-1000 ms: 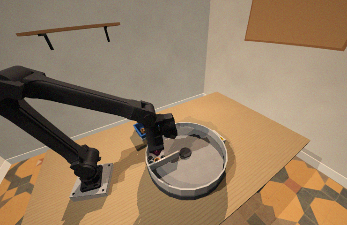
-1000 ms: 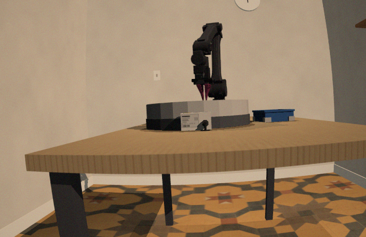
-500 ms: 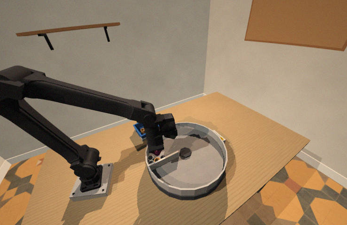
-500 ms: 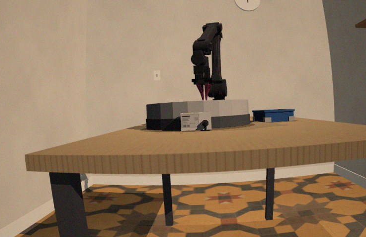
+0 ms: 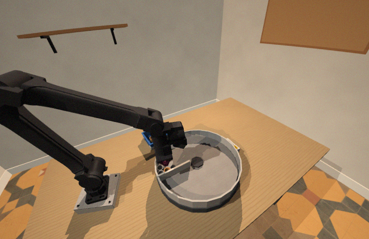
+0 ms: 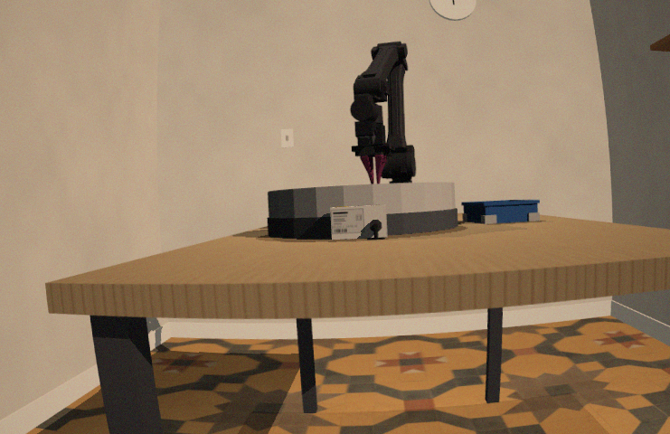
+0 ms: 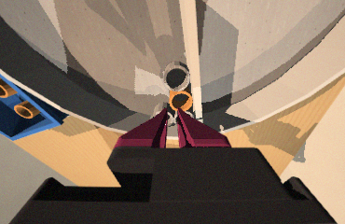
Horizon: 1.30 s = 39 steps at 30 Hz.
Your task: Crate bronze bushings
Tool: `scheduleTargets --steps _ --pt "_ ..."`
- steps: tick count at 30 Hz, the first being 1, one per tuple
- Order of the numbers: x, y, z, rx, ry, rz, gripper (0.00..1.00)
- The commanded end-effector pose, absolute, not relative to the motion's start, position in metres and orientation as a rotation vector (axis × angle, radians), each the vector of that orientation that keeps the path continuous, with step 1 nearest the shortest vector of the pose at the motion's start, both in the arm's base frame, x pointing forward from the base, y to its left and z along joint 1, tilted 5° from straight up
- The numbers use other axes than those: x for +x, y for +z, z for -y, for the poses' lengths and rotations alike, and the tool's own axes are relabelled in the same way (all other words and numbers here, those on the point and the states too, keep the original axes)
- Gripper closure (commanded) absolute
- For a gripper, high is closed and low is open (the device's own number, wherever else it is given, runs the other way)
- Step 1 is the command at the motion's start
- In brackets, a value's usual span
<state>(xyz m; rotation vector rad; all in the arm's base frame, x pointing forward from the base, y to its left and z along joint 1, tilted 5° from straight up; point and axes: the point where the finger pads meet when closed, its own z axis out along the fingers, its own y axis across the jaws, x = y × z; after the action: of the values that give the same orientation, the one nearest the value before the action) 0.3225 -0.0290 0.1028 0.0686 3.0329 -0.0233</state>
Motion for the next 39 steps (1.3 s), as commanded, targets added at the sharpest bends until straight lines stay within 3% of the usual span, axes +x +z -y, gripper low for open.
scheduleTargets --steps 1,39 --pt "0.3208 0.0981 0.0324 0.065 -0.021 -3.035 0.88" --pt "0.3222 0.0927 0.0325 0.065 -0.021 -3.035 0.88"
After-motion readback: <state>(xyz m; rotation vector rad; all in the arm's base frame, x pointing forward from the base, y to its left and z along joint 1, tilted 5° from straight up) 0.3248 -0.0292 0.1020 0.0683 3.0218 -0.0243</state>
